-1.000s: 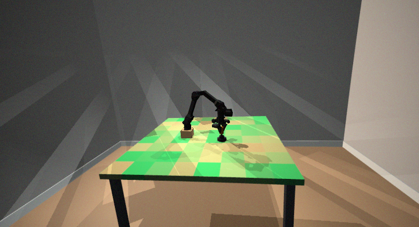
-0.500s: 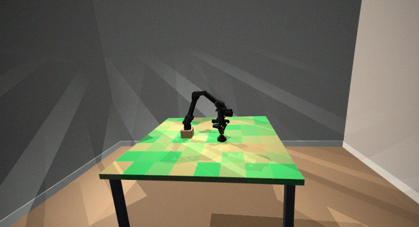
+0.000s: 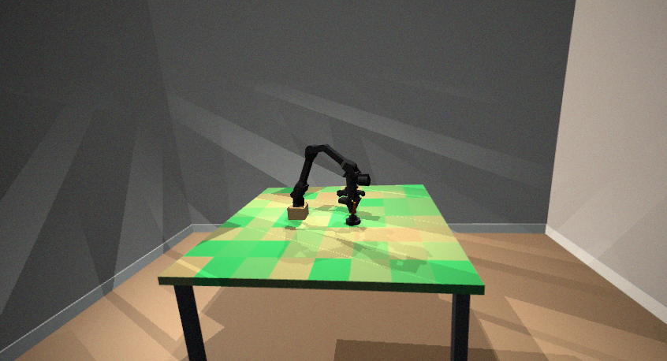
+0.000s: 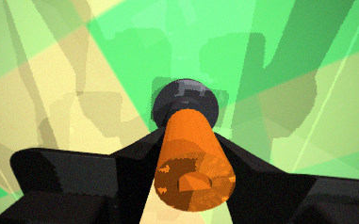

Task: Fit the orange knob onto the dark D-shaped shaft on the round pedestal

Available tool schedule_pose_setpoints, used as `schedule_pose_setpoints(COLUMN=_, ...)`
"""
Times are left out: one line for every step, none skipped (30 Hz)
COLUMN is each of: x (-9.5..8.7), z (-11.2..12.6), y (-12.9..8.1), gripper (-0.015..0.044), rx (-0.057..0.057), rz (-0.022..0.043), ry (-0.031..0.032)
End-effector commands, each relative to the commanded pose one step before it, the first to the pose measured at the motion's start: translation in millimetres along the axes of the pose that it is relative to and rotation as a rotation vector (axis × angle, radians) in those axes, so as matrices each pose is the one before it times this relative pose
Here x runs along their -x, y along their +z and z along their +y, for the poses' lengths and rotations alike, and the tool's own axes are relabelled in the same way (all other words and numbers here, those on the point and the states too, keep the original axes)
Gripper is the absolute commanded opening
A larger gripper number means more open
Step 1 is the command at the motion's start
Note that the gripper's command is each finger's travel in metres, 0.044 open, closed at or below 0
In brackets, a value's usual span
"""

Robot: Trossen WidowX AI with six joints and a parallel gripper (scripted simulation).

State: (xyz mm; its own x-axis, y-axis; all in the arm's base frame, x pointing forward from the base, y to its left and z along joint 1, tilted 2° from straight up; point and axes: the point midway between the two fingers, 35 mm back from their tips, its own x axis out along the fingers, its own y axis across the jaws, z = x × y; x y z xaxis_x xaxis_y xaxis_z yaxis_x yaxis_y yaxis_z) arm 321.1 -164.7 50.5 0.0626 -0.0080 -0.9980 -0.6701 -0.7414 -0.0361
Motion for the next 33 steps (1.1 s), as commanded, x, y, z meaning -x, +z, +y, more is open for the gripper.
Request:
schedule_pose_setpoints(x=-0.51, z=-0.36, y=-0.26, gripper=0.0, rx=0.0037, rz=0.00118, ry=-0.00192)
schedule_pose_setpoints(x=0.0, z=0.0, y=0.0, gripper=0.0, rx=0.0, rz=0.0, ry=0.0)
schedule_pose_setpoints(x=0.0, z=0.0, y=0.0, gripper=0.0, rx=0.0, rz=0.0, ry=0.0)
schedule_pose_setpoints(x=0.0, z=-0.08, y=0.06, gripper=0.0, rx=0.0, rz=-0.00001, ry=-0.00001)
schedule_pose_setpoints(x=0.0, z=0.0, y=0.0, gripper=0.0, rx=0.0, rz=0.0, ry=0.0)
schedule_pose_setpoints(x=-0.52, z=-0.03, y=0.02, gripper=0.0, rx=0.0, rz=0.0, ry=0.0)
schedule_pose_setpoints(x=0.0, z=0.0, y=0.0, gripper=0.0, rx=0.0, rz=0.0, ry=0.0)
schedule_pose_setpoints(x=0.0, z=0.0, y=0.0, gripper=0.0, rx=0.0, rz=0.0, ry=0.0)
schedule_pose_setpoints(x=0.0, z=0.0, y=0.0, gripper=0.0, rx=0.0, rz=0.0, ry=0.0)
schedule_pose_setpoints(x=0.0, z=0.0, y=0.0, gripper=0.0, rx=0.0, rz=0.0, ry=0.0)
schedule_pose_setpoints(x=1.35, z=0.03, y=0.2, gripper=0.0, rx=0.0, rz=-0.00001, ry=0.0)
schedule_pose_setpoints(x=1.82, z=0.03, y=0.26, gripper=0.0, rx=0.0, rz=-0.00002, ry=0.00001)
schedule_pose_setpoints(x=0.63, z=-0.02, y=0.0, gripper=0.0, rx=0.0, rz=0.0, ry=0.0)
schedule_pose_setpoints(x=0.8, z=-0.05, y=-0.14, gripper=0.0, rx=0.0, rz=0.00002, ry=0.0)
schedule_pose_setpoints(x=0.73, z=-0.05, y=-0.25, gripper=0.0, rx=0.0, rz=0.00003, ry=0.0)
schedule_pose_setpoints(x=0.51, z=-0.07, y=-0.39, gripper=0.0, rx=0.0, rz=0.00004, ry=-0.00001)
schedule_pose_setpoints(x=0.03, z=0.0, y=-0.01, gripper=0.0, rx=-0.0087, rz=0.0, ry=0.0)
schedule_pose_setpoints(x=0.03, z=-0.01, y=-0.05, gripper=0.0, rx=-0.0167, rz=0.0, ry=0.0)
schedule_pose_setpoints(x=-0.01, z=-0.02, y=-0.12, gripper=0.0, rx=-0.0283, rz=0.00001, ry=0.0)
schedule_pose_setpoints(x=-0.06, z=-0.02, y=-0.12, gripper=0.0, rx=-0.0337, rz=0.00001, ry=0.0)
schedule_pose_setpoints(x=-0.13, z=-0.01, y=-0.12, gripper=0.0, rx=-0.042, rz=0.00001, ry=0.0)
schedule_pose_setpoints(x=-0.21, z=0.0, y=-0.11, gripper=0.0, rx=-0.0523, rz=0.00001, ry=0.0)
schedule_pose_setpoints(x=-0.29, z=0.02, y=-0.1, gripper=0.0, rx=-0.063, rz=0.00001, ry=0.0)
schedule_pose_setpoints(x=-0.37, z=0.05, y=-0.07, gripper=0.0, rx=-0.0689, rz=0.00001, ry=0.0)
schedule_pose_setpoints(x=-0.42, z=0.09, y=-0.03, gripper=0.0, rx=-0.07, rz=0.00001, ry=0.0)
schedule_pose_setpoints(x=-0.44, z=0.12, y=0.0, gripper=0.0, rx=-0.07, rz=0.00001, ry=0.00001)
schedule_pose_setpoints(x=-0.43, z=0.14, y=0.02, gripper=0.0, rx=-0.07, rz=0.00001, ry=0.00001)
schedule_pose_setpoints(x=-0.41, z=0.15, y=0.02, gripper=0.0, rx=-0.0699, rz=0.00001, ry=0.00001)
schedule_pose_setpoints(x=-0.38, z=0.17, y=0.04, gripper=0.0, rx=-0.0699, rz=0.0, ry=0.00001)
schedule_pose_setpoints(x=-0.34, z=0.19, y=0.05, gripper=0.0, rx=-0.0699, rz=0.0, ry=0.00001)
schedule_pose_setpoints(x=-0.28, z=0.2, y=0.06, gripper=0.0, rx=-0.0699, rz=0.0, ry=0.00001)
schedule_pose_setpoints(x=-0.21, z=0.2, y=0.06, gripper=0.0, rx=-0.0699, rz=0.0, ry=0.0)
schedule_pose_setpoints(x=-0.13, z=0.19, y=0.05, gripper=0.0, rx=-0.0698, rz=0.0, ry=0.0)
